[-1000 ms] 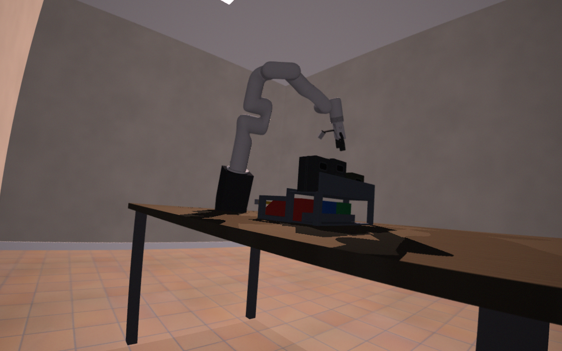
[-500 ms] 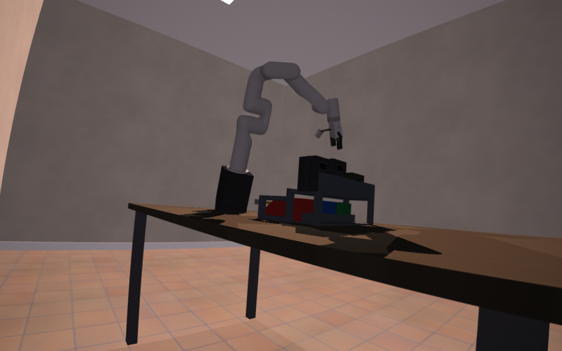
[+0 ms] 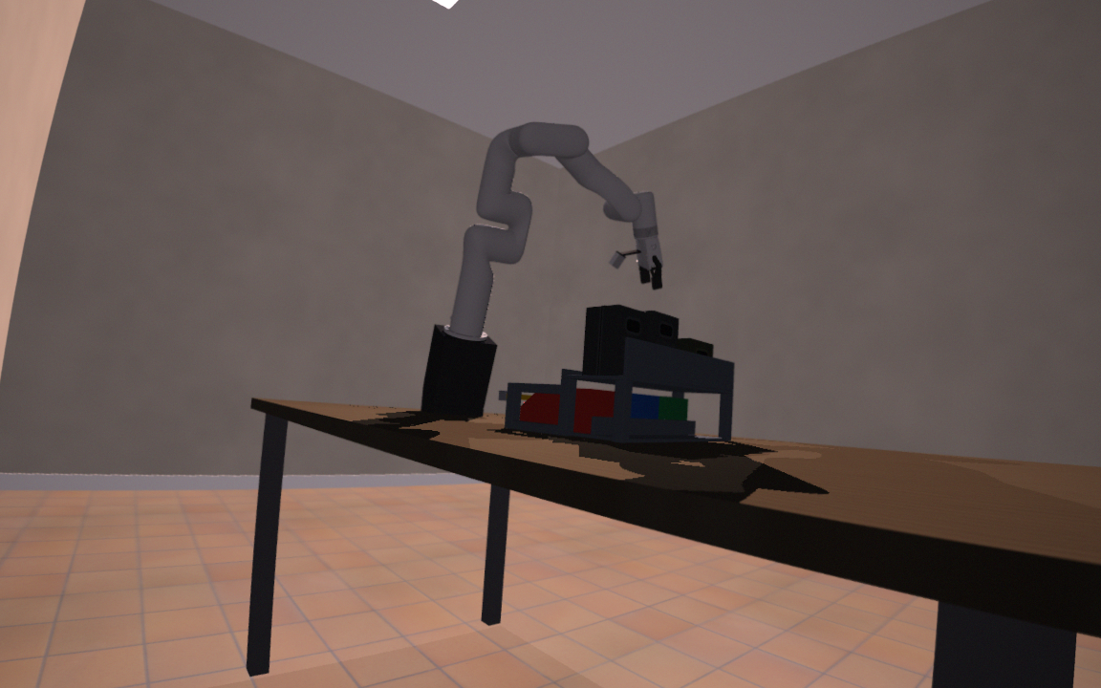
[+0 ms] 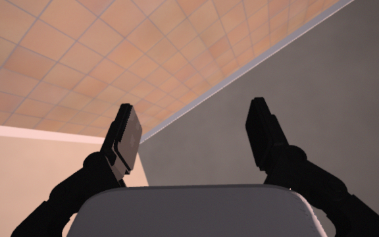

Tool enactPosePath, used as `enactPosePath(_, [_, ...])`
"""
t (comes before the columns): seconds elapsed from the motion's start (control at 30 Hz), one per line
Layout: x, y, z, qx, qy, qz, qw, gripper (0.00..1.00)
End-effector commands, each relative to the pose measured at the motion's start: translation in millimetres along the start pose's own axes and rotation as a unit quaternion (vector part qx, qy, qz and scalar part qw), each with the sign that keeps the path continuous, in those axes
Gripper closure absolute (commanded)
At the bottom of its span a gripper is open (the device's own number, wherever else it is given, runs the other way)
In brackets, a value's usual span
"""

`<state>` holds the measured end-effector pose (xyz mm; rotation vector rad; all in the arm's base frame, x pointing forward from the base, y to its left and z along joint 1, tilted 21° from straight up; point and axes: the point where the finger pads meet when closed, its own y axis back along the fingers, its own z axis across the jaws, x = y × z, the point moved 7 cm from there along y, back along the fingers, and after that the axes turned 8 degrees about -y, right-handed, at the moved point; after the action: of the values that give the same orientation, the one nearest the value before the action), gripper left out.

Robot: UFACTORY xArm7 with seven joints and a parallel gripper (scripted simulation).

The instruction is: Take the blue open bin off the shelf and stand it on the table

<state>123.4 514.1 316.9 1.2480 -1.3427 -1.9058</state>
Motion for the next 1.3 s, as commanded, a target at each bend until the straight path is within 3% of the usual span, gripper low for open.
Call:
enactPosePath(0.0, [-2, 0, -1, 0.002, -0.003, 0.000, 1.000, 0.00])
enactPosePath(0.17, [-2, 0, -1, 0.002, -0.003, 0.000, 1.000, 0.00])
enactPosePath(0.33, [-7, 49, 1, 0.016, -0.125, -0.044, 0.991, 0.00])
enactPosePath(0.73, [-7, 49, 1, 0.016, -0.125, -0.044, 0.991, 0.00])
enactPosePath(0.9, [-12, 97, 5, 0.031, -0.245, -0.086, 0.965, 0.00])
enactPosePath(1.27, [-12, 97, 5, 0.031, -0.245, -0.086, 0.965, 0.00])
